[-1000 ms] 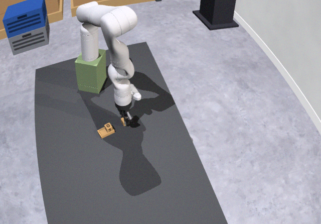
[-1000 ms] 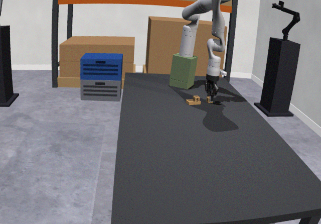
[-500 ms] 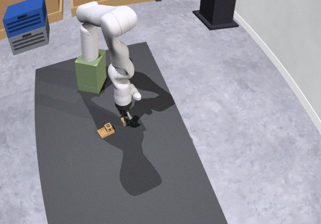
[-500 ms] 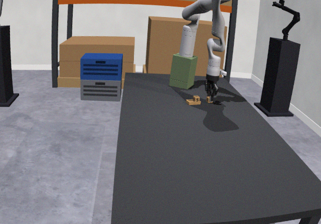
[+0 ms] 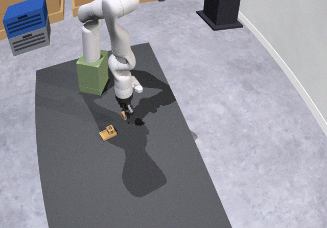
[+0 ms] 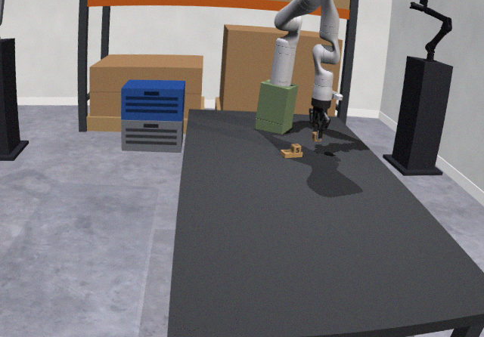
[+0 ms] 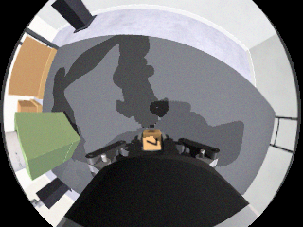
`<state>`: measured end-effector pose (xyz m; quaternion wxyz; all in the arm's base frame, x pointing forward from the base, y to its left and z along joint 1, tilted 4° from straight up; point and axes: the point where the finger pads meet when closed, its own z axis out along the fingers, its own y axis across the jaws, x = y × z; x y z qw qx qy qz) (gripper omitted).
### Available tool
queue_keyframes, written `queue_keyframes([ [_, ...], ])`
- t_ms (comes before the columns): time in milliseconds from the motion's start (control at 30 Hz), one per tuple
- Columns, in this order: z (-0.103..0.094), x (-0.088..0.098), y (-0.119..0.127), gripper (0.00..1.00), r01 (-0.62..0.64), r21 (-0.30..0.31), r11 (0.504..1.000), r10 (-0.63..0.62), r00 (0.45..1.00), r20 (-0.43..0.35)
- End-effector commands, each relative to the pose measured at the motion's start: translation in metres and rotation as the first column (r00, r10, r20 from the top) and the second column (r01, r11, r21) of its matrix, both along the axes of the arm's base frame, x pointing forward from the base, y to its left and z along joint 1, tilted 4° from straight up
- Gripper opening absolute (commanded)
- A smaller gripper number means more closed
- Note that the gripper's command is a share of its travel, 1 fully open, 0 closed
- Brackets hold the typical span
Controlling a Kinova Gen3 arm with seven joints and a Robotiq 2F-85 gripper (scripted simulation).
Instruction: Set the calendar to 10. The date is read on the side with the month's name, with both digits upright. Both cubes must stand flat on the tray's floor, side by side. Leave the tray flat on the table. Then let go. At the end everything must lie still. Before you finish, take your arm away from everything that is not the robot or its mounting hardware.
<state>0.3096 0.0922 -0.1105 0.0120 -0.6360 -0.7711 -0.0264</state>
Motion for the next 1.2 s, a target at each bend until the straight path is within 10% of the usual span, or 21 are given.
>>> queue_keyframes([
  [0,0.028,0.006,0.0,0.26,-0.006,-0.002,1.0,0.006,1.0,0.017],
  [700,0.049,0.01,-0.003,0.26,-0.004,0.006,1.0,0.004,1.0,0.022],
  [1167,0.053,0.033,-0.123,0.26,-0.003,-0.001,1.0,0.003,1.0,0.025],
])
